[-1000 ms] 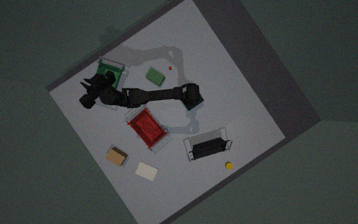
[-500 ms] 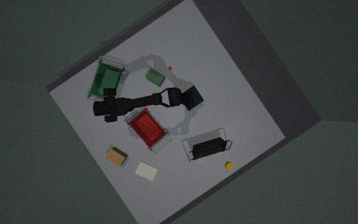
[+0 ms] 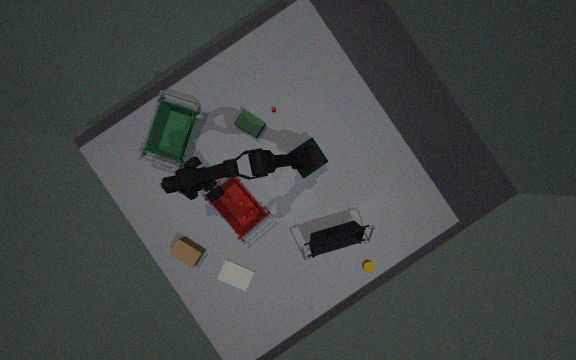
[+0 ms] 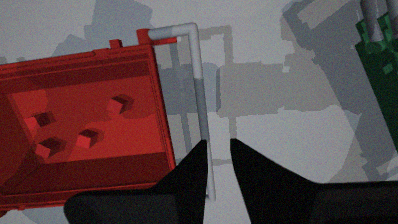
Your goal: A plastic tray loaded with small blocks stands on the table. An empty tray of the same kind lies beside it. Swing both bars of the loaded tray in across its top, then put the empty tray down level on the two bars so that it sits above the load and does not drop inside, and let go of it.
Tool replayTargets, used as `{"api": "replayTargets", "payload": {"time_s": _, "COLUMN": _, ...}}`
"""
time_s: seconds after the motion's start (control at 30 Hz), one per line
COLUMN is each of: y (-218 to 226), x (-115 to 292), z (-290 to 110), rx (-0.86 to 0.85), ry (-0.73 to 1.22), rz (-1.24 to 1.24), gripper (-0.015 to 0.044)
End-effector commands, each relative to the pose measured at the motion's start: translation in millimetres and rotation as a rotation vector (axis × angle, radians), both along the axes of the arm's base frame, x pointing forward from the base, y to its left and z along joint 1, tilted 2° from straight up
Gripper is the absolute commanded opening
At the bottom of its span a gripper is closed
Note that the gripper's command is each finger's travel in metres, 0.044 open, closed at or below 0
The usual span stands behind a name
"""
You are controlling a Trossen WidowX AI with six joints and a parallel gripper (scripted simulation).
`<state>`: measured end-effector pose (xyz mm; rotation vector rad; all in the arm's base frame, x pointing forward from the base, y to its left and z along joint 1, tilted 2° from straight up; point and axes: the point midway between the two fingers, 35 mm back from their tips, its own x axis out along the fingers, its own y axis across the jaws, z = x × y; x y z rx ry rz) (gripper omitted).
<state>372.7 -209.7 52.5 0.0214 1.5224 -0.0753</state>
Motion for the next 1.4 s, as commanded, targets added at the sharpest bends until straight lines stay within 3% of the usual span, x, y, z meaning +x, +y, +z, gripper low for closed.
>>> {"api": "replayTargets", "payload": {"time_s": 0.0, "y": 7.8, "x": -2.2, "z": -2.5, "rx": 0.043, "ry": 0.028, "rz": 0.054, "gripper": 0.0082}}
{"api": "replayTargets", "payload": {"time_s": 0.23, "y": 7.7, "x": -1.7, "z": -7.8, "rx": 0.043, "ry": 0.028, "rz": 0.054, "gripper": 0.0082}}
{"api": "replayTargets", "payload": {"time_s": 0.63, "y": 8.5, "x": -1.3, "z": -62.6, "rx": 0.043, "ry": 0.028, "rz": 0.054, "gripper": 0.0082}}
{"api": "replayTargets", "payload": {"time_s": 1.37, "y": 46.3, "x": -1.3, "z": -27.2, "rx": 0.047, "ry": 0.028, "rz": 0.055, "gripper": 0.0082}}
